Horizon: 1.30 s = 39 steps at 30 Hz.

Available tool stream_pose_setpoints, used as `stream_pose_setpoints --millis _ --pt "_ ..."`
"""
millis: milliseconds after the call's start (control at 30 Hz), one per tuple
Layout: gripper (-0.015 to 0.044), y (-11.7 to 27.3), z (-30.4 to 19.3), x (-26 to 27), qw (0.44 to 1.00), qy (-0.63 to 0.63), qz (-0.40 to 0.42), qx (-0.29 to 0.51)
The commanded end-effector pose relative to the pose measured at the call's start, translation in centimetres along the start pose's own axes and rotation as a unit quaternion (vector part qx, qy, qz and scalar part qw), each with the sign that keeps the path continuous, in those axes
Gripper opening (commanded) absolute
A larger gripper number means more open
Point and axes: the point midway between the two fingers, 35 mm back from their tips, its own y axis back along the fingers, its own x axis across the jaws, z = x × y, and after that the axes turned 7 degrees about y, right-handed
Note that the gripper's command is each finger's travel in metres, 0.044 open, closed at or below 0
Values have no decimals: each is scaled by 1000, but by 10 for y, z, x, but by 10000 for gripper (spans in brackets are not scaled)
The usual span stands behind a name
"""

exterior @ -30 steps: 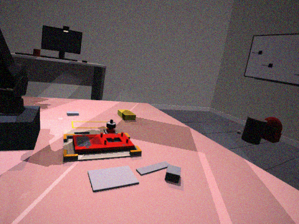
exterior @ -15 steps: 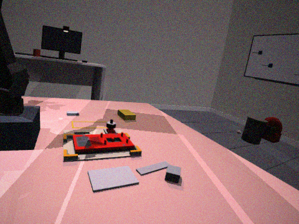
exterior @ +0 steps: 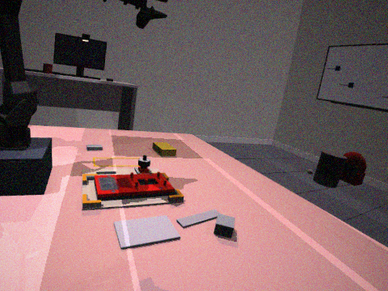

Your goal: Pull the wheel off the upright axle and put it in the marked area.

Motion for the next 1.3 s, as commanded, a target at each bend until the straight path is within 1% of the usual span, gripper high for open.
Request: stream_pose_setpoints --millis 0,233,433,500,567,700,900,967,1000,1267 --pt "300 -29 -17 -52 997 11 -76 30" --pt "300 -62 -39 -153 972 8 -222 81" --pt "300 -68 -50 -245 929 -21 -352 116" --pt "300 -67 -51 -268 915 -32 -383 122" --pt "300 -64 -53 -289 900 -42 -415 129" --pt "300 -49 -57 -343 850 -75 -500 145" --pt "300 -6 -63 -419 740 -143 -637 162" --pt "300 5 -64 -432 713 -159 -663 164" --pt "300 6 -64 -433 709 -161 -667 164" --pt "300 6 -64 -433 709 -161 -667 164"
